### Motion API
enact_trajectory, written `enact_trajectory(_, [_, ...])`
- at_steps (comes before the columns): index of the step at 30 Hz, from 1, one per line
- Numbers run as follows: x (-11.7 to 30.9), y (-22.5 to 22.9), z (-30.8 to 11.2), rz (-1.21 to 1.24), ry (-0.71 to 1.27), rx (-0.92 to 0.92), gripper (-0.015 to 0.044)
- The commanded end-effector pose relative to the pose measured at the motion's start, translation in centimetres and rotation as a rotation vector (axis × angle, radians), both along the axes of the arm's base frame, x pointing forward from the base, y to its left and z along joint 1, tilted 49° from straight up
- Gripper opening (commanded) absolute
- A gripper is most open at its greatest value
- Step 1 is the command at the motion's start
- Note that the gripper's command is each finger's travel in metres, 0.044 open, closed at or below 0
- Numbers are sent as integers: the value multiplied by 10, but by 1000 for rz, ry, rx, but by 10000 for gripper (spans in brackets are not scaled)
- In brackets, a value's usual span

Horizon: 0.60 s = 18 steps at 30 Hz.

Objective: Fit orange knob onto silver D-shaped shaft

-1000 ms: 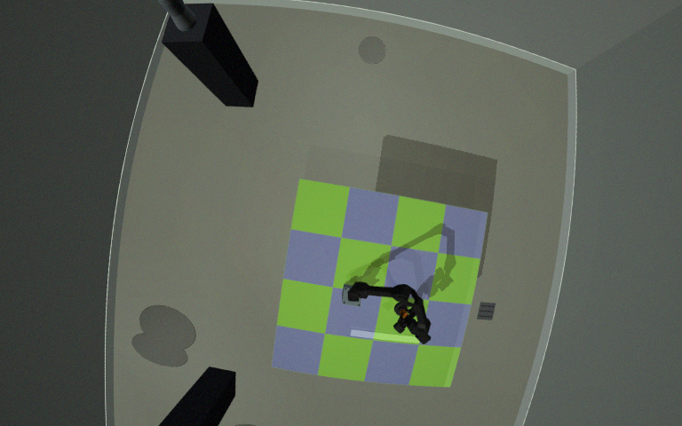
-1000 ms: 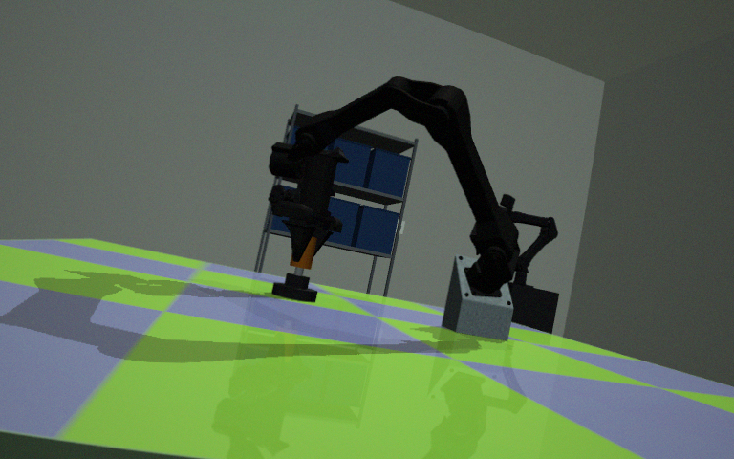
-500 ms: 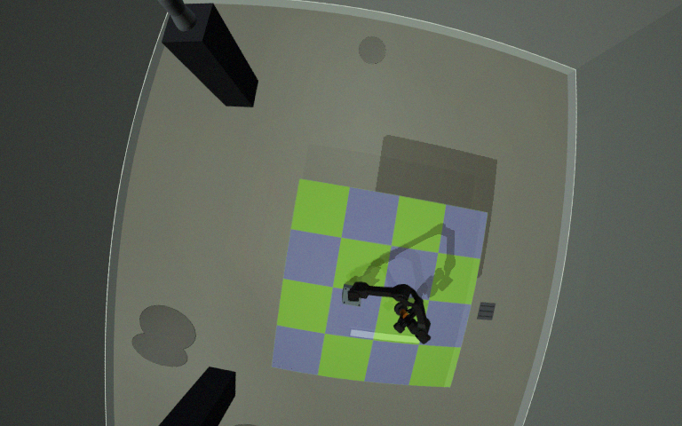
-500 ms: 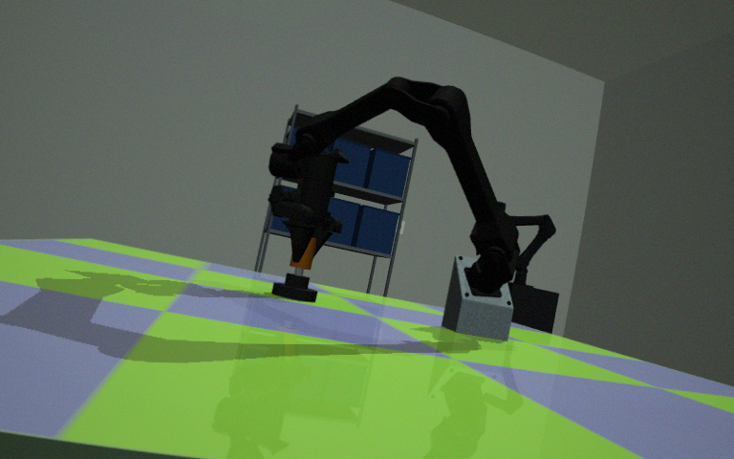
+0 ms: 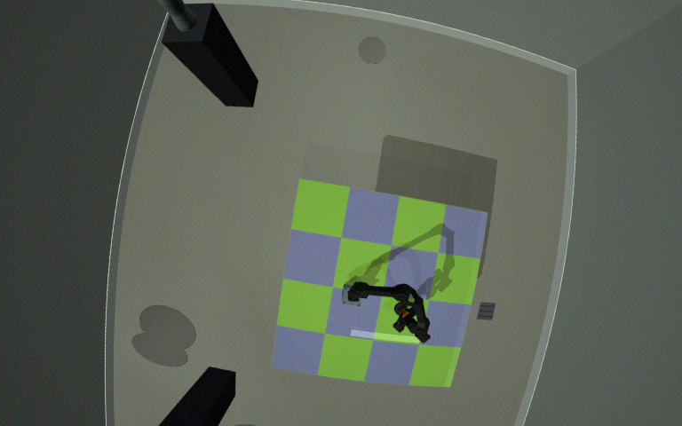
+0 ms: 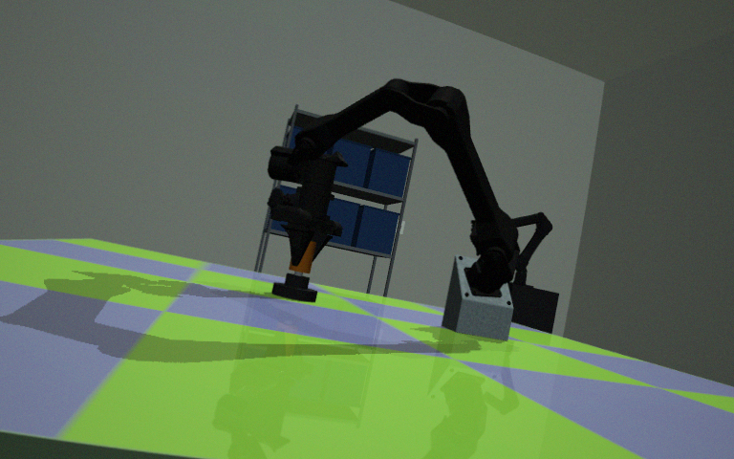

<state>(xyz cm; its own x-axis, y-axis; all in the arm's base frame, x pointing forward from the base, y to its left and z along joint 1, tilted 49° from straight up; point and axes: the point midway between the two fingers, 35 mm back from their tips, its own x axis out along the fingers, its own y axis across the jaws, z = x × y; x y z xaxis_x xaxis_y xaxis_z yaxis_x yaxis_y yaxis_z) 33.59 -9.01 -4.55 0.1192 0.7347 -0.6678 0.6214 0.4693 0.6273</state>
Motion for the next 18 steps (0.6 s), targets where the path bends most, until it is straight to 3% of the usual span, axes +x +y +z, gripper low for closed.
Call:
enact_trajectory(1, [1, 3, -1, -23, 21, 8, 0])
enact_trajectory(18, [1, 5, -4, -4, 5, 0, 0])
